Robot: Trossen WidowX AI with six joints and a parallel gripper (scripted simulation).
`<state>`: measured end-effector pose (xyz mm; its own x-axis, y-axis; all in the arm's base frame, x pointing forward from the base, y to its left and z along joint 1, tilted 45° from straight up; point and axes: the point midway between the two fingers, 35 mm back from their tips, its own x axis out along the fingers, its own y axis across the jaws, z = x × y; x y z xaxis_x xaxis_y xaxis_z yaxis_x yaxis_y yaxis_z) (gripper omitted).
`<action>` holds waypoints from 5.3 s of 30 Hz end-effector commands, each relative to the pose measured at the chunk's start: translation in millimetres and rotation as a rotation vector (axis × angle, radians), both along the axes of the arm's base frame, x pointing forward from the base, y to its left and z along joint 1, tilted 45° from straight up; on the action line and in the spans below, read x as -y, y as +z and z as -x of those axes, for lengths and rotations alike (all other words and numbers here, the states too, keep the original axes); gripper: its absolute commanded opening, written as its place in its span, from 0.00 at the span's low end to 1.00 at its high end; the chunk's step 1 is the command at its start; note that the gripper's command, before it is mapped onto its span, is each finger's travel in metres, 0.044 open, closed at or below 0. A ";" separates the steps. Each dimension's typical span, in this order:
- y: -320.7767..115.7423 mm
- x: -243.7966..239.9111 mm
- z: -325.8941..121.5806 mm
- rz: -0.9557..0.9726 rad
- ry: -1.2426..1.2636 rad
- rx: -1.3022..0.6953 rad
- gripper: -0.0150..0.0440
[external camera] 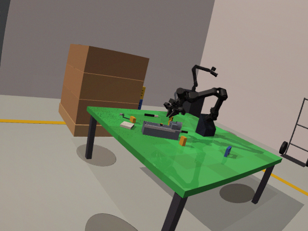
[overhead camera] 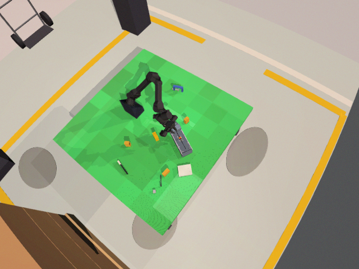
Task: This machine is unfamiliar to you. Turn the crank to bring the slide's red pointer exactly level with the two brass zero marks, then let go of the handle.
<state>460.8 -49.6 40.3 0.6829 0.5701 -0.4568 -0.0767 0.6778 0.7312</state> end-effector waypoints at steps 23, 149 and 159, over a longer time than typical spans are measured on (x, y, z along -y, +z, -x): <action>-0.1 -0.1 0.0 0.000 0.000 0.000 0.51; 0.2 0.2 0.0 -0.001 0.000 0.000 0.25; 0.2 0.2 0.0 -0.001 0.000 0.000 0.65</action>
<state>460.7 -49.8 40.5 0.6832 0.5706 -0.4557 -0.0770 0.6769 0.7320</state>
